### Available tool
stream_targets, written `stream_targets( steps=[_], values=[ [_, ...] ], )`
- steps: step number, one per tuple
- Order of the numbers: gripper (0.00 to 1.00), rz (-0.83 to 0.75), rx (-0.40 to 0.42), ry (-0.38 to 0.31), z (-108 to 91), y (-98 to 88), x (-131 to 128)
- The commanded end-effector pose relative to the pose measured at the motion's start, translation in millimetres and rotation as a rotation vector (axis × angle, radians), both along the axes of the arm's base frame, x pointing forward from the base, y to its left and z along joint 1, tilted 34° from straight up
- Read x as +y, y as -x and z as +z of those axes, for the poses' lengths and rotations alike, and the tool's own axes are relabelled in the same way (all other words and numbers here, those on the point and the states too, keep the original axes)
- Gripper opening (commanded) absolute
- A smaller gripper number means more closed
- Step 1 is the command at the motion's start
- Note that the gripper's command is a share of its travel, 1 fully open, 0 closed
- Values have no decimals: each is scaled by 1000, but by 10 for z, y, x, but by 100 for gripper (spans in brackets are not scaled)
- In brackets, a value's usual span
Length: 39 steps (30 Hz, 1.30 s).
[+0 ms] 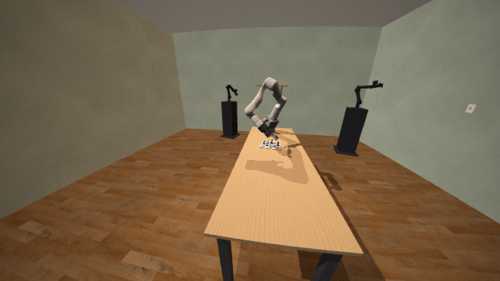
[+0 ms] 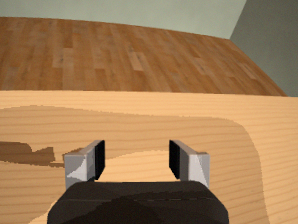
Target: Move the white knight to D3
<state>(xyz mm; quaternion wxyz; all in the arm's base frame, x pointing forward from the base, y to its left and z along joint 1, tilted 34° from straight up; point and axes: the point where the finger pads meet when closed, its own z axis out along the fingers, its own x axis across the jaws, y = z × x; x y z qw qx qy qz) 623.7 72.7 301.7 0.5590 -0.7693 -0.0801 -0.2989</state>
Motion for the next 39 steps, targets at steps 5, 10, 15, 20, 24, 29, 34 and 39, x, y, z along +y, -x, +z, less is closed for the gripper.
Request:
stream_targets(
  steps=[5,10,15,20,24,29,34,39],
  values=[
    [100,20,67,-1,-890,327,-617],
    [100,69,87,16,-1487,611,-993],
    [100,99,101,24,-1841,797,-1211],
    [100,136,117,35,-2286,1027,-1486],
    [100,172,133,45,-2707,1247,-1745],
    [100,195,143,52,-2980,1391,-1912],
    [100,209,149,56,-3143,1475,-2013],
    [100,218,154,58,-3252,1537,-2077]
  ],
)
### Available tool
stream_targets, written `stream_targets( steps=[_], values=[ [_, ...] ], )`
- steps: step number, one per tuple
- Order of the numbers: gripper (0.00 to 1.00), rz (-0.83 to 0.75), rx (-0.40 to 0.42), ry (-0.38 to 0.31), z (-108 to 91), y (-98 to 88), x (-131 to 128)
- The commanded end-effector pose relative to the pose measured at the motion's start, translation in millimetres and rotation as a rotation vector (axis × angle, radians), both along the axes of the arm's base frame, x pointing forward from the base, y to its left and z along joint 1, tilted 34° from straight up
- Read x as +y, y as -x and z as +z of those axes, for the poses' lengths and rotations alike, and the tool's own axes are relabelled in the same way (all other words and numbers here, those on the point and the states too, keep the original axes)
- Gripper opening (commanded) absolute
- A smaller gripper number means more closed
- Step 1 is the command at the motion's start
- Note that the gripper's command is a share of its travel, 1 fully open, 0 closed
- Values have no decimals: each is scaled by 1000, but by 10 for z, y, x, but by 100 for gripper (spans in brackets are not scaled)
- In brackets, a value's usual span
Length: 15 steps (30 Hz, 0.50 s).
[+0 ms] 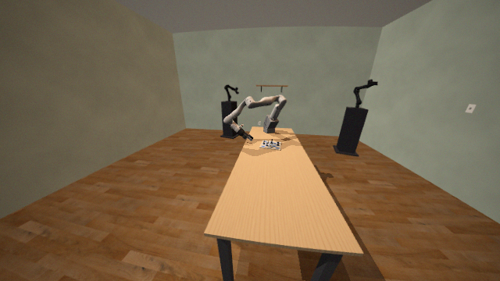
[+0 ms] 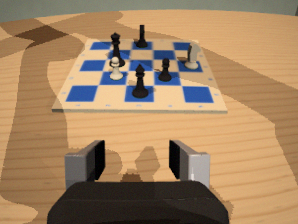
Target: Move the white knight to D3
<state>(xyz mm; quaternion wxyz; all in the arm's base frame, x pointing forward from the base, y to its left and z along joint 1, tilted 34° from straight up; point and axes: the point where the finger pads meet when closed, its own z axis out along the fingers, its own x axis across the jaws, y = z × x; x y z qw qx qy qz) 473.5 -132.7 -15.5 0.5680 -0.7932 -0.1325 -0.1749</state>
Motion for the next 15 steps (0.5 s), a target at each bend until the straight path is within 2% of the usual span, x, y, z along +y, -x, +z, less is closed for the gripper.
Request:
stream_targets(
  steps=[1,15],
  values=[
    [100,-3,6,-5,-91,42,-29],
    [100,-1,7,-4,-111,54,-40]
  ],
)
